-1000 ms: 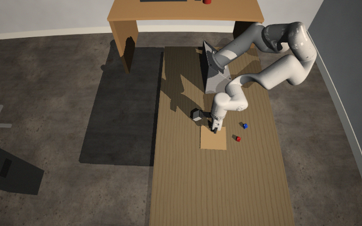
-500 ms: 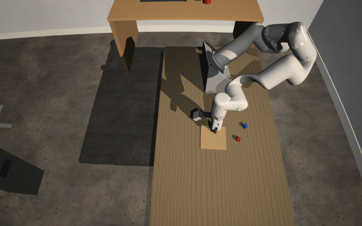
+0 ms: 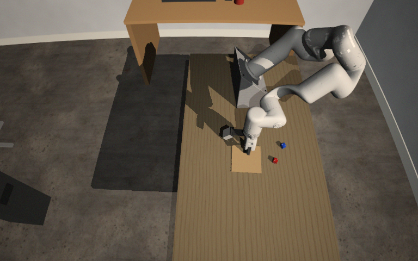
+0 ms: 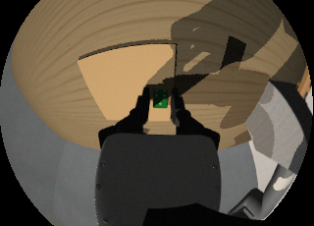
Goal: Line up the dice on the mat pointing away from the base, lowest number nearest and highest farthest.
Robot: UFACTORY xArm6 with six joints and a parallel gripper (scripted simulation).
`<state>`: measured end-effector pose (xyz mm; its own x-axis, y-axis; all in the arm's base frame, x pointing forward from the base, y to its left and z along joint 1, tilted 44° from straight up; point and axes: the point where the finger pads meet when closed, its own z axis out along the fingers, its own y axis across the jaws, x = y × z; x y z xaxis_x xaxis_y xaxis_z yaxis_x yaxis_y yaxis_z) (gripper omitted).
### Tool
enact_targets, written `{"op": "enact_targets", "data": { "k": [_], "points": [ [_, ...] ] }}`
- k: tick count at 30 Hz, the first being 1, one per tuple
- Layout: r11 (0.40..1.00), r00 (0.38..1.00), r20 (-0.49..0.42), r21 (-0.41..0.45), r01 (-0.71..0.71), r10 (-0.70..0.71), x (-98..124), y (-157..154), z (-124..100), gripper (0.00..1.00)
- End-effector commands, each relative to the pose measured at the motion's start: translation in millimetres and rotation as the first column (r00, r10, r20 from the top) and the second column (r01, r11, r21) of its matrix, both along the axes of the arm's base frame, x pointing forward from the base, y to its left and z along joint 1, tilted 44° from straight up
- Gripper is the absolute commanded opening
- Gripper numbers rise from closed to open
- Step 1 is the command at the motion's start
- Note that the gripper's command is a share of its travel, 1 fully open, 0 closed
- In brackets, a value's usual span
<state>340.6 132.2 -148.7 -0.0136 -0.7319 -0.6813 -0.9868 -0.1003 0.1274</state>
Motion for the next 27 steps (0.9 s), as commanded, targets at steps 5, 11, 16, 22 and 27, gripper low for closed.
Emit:
{"op": "enact_targets", "data": {
  "k": [5, 11, 16, 22, 27],
  "points": [
    [1.0, 1.0, 0.003, -0.001, 0.001, -0.001, 1, -1, 1, 0.36],
    [1.0, 1.0, 0.003, -0.001, 0.001, -0.001, 2, -3, 3, 0.36],
    [1.0, 1.0, 0.003, -0.001, 0.001, -0.001, 4, -13, 14, 0.36],
    [1.0, 1.0, 0.003, -0.001, 0.001, -0.001, 9, -34, 37, 0.36],
    [1.0, 1.0, 0.003, -0.001, 0.001, -0.001, 13, -48, 52, 0.36]
  ]
}}
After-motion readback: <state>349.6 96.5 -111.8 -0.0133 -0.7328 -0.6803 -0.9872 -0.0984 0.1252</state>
